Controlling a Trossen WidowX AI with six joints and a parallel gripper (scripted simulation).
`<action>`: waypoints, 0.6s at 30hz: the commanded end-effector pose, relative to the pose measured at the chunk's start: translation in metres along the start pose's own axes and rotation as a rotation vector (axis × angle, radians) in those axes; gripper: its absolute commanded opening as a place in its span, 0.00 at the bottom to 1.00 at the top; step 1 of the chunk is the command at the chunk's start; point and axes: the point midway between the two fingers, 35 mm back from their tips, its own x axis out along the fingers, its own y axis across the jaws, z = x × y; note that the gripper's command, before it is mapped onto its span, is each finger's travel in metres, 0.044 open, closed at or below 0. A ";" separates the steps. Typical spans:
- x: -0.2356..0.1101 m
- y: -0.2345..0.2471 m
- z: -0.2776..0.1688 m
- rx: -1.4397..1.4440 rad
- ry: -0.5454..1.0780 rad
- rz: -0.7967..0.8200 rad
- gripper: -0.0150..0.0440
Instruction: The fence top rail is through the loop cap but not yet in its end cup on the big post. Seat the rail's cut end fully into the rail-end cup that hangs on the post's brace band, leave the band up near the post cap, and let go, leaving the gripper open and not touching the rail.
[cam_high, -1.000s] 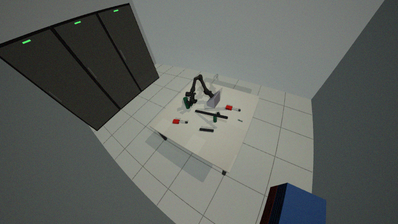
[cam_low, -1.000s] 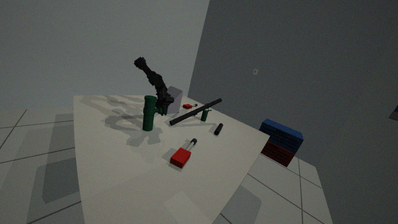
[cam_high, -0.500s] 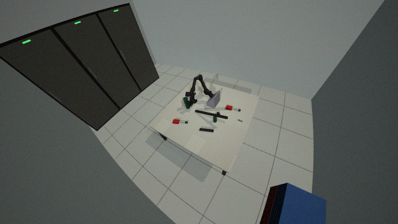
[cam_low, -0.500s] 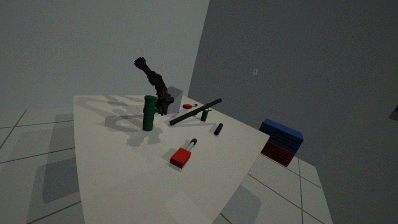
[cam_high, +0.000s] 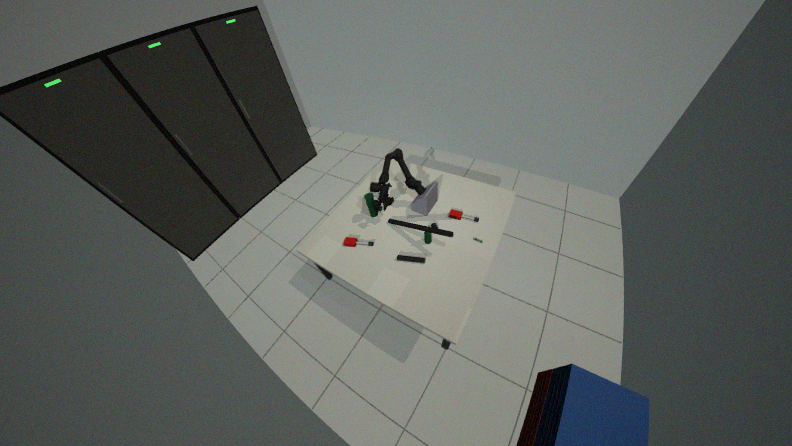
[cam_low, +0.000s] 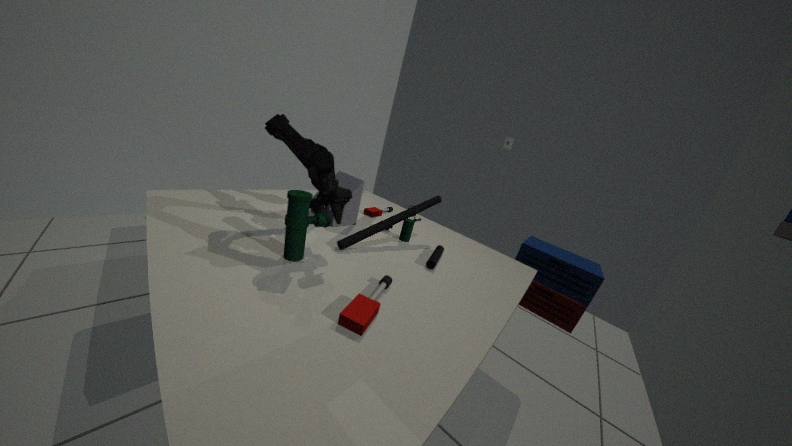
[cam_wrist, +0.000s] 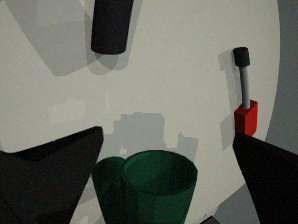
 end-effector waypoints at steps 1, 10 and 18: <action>-0.007 -0.005 0.008 0.003 0.001 0.001 1.00; -0.022 -0.013 0.024 0.000 0.003 -0.003 1.00; -0.034 -0.021 0.057 0.407 -0.032 0.043 1.00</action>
